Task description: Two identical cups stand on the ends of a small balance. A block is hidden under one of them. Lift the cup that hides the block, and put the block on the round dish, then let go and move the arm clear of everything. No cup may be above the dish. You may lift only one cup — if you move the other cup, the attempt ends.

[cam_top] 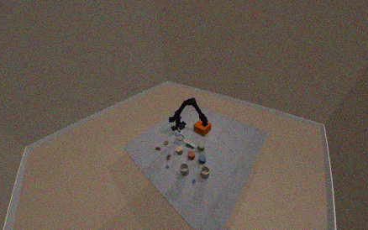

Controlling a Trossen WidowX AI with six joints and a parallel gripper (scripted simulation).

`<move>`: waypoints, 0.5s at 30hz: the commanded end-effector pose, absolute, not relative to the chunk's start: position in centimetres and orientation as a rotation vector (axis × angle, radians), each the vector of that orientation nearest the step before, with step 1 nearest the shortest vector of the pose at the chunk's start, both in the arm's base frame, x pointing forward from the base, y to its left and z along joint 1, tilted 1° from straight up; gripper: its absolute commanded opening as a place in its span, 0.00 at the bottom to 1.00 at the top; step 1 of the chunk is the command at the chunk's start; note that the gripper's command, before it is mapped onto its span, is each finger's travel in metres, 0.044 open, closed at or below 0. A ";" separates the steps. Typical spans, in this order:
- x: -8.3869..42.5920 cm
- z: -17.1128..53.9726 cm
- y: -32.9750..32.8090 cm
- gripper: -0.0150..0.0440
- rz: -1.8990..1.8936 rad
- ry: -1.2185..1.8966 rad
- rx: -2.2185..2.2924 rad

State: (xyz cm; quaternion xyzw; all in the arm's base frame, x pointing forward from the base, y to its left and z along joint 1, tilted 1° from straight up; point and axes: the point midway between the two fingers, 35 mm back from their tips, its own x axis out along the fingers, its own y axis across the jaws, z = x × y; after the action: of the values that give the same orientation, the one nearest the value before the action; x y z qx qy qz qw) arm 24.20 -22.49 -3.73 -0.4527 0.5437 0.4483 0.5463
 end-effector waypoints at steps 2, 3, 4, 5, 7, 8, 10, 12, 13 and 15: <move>24.1 -4.3 -22.5 0.25 1.069 1.292 -1.079; 24.1 -4.5 -22.5 0.25 1.069 1.292 -1.079; 24.1 -4.6 -22.5 0.25 1.069 1.292 -1.079; 24.1 -4.8 -22.5 0.25 1.069 1.292 -1.079; 24.1 -5.1 -22.5 0.25 1.069 1.292 -1.079; 24.1 -5.3 -22.5 0.25 1.069 1.292 -1.079; 24.1 -5.6 -22.5 0.25 1.069 1.292 -1.079; 24.1 -5.8 -22.5 0.25 1.069 1.292 -1.079; 24.3 -5.4 -22.6 0.30 1.060 1.288 -1.076; 24.3 -5.4 -22.6 0.39 1.060 1.288 -1.076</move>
State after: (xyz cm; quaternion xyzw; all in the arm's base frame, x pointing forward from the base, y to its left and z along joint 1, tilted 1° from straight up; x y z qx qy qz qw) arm 24.23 -22.53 -5.41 -0.4534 0.5436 0.4477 0.5464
